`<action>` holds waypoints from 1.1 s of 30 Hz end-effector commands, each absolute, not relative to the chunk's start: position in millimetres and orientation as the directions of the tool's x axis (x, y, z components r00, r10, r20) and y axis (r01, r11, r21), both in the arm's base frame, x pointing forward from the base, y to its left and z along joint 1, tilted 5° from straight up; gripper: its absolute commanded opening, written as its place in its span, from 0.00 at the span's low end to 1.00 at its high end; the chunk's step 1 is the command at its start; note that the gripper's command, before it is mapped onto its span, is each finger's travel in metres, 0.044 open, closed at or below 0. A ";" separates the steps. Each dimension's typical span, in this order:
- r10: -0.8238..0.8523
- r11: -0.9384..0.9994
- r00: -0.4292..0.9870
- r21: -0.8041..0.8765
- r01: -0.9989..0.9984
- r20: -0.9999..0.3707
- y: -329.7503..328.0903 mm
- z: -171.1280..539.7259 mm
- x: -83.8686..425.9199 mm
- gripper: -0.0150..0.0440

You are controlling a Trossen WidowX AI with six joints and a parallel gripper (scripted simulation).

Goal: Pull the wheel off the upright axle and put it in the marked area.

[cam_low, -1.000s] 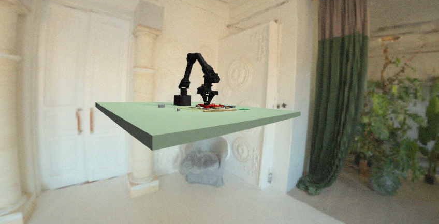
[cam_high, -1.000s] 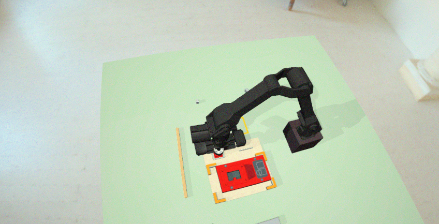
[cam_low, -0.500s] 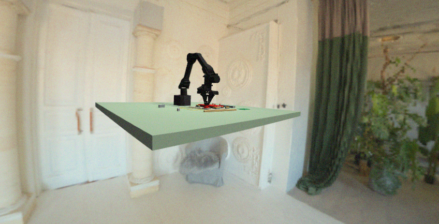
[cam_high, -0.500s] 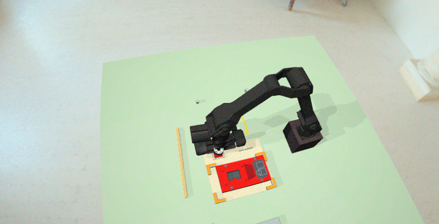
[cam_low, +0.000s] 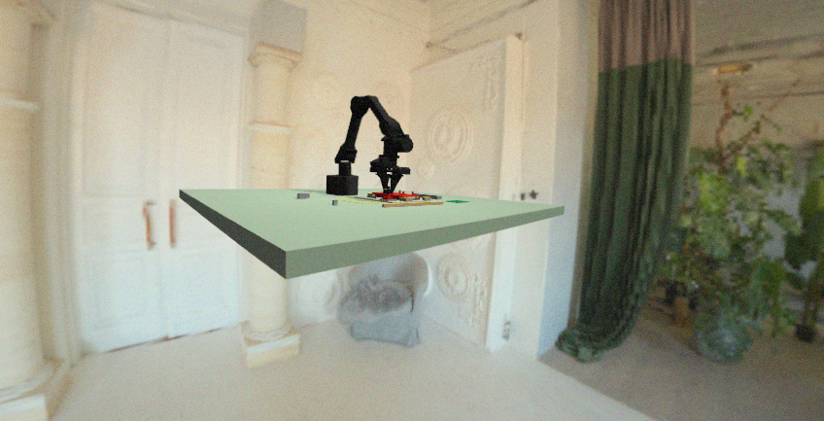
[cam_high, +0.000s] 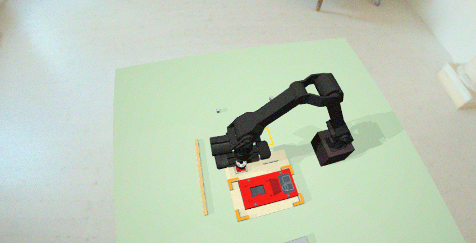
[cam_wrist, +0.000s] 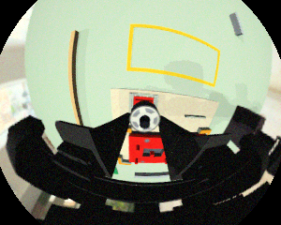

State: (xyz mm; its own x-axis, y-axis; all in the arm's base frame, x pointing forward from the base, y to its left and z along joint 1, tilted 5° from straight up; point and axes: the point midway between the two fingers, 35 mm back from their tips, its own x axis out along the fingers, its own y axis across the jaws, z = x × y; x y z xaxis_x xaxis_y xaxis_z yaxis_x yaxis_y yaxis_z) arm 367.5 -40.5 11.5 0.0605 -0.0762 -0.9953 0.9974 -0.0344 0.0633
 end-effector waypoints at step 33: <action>-0.079 -0.032 0.066 0.069 0.997 -0.995 -38.9 29.5 365.0 0.25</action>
